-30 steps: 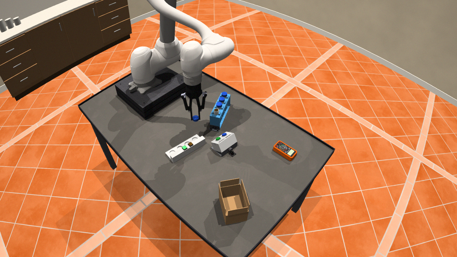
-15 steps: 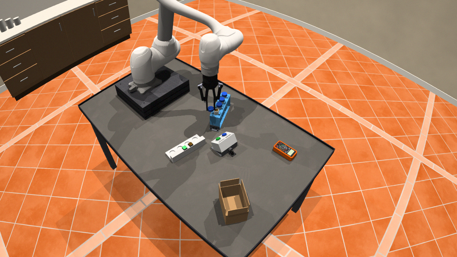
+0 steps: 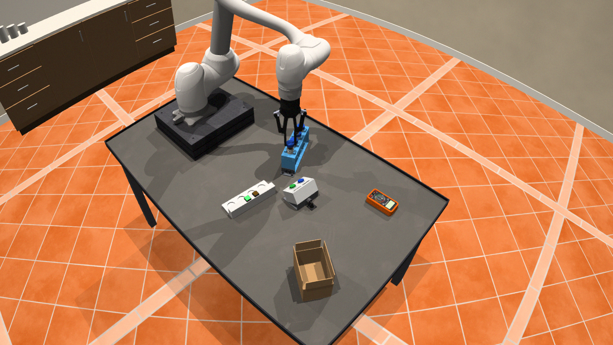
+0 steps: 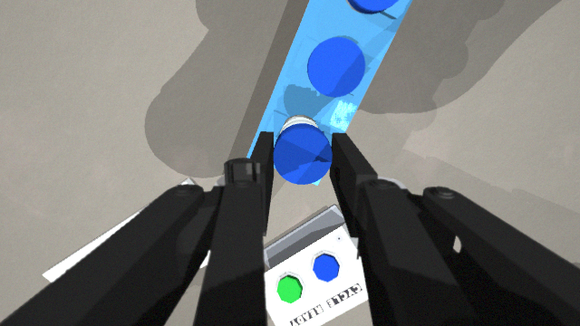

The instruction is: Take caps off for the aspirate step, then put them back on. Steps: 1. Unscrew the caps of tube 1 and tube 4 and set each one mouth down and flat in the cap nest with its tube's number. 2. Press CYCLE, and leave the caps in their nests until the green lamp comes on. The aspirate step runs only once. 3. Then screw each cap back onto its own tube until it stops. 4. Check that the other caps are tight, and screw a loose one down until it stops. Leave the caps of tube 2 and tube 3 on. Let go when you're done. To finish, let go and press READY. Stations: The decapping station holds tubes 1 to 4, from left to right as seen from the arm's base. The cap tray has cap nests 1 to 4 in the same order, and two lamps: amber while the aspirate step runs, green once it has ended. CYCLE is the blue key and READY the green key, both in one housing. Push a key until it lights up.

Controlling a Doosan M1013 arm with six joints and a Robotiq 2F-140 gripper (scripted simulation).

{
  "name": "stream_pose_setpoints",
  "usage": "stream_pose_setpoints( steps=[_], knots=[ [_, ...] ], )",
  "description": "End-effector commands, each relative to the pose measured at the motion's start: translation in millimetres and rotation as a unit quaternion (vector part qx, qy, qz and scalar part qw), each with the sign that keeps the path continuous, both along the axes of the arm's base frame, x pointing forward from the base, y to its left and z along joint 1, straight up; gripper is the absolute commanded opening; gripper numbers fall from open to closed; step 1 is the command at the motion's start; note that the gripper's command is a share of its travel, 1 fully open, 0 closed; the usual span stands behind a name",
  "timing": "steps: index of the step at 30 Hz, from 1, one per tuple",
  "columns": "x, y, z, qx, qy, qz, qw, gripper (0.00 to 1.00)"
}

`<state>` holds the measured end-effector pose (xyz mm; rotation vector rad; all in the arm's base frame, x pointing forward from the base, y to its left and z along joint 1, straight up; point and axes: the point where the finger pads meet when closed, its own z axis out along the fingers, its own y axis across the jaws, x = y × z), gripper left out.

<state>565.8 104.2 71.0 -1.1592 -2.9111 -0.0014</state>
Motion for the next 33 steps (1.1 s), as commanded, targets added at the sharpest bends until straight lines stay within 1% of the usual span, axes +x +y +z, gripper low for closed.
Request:
stream_pose_setpoints(
  steps=[1,4,13,33],
  knots=[
    [0.5,0.2,-5.9,0.0,-0.001,0.0,1.0,0.3],
    [0.4,0.3,-13.0,0.0,-0.001,0.0,1.0,0.3],
    [0.5,0.2,-13.0,0.0,-0.001,0.0,1.0,0.3],
    [0.3,0.3,-21.9,0.0,-0.001,0.0,1.0,0.3]
  ],
)
